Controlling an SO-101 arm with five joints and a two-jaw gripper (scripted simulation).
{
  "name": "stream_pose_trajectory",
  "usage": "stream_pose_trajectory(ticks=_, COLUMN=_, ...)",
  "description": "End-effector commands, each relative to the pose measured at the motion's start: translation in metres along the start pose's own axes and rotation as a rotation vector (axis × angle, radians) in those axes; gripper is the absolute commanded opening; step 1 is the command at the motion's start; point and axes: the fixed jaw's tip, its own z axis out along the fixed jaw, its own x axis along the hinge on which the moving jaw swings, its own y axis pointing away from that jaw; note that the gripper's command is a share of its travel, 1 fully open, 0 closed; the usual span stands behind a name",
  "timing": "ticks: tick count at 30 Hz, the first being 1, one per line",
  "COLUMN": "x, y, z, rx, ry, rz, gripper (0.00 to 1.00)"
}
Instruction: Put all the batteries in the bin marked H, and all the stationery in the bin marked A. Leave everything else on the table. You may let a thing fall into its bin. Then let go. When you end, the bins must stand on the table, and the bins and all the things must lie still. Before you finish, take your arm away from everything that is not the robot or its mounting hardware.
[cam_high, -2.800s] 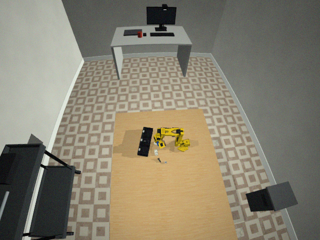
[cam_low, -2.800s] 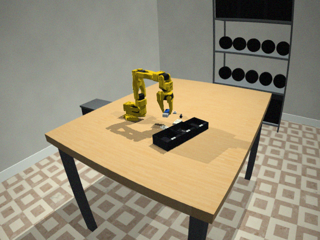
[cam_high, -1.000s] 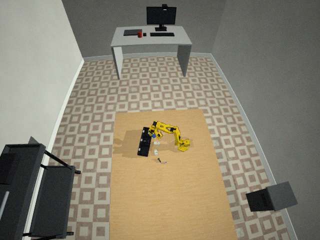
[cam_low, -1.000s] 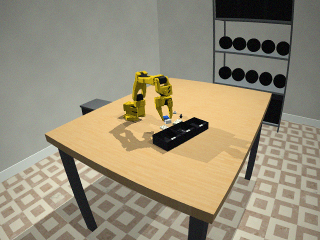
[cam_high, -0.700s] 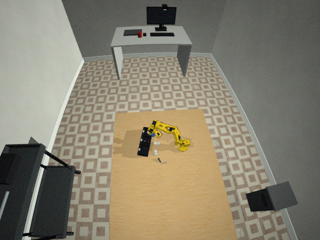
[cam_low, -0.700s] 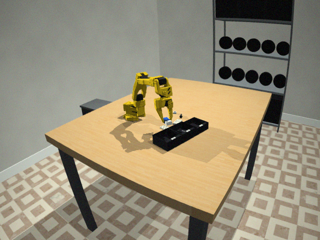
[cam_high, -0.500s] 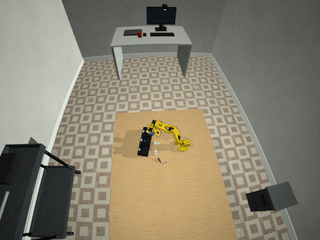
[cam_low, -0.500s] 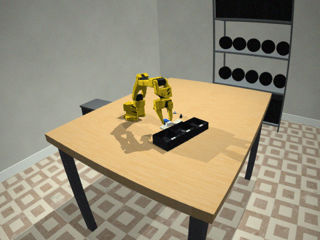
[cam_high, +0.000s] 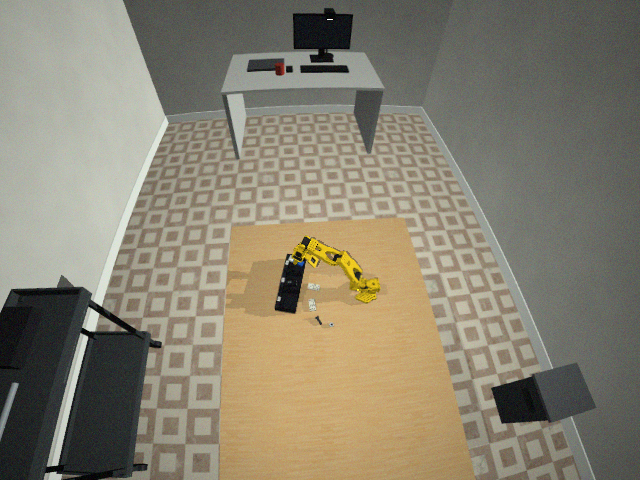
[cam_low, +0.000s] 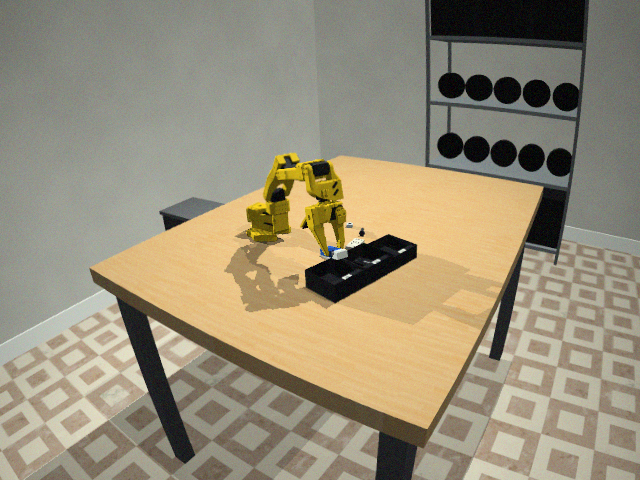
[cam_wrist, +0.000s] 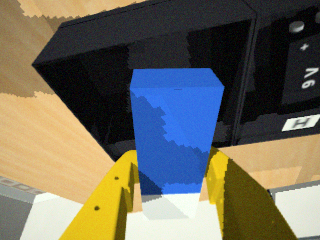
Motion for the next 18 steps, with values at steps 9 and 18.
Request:
stream_pose_trajectory(ticks=9, x=0.008, y=0.003, z=-0.012, rx=-0.002, ry=0.05, rz=0.002, gripper=0.0)
stream_pose_trajectory(ticks=18, x=0.016, y=0.008, z=-0.022, rx=-0.008, ry=0.112, rz=0.018, gripper=0.0)
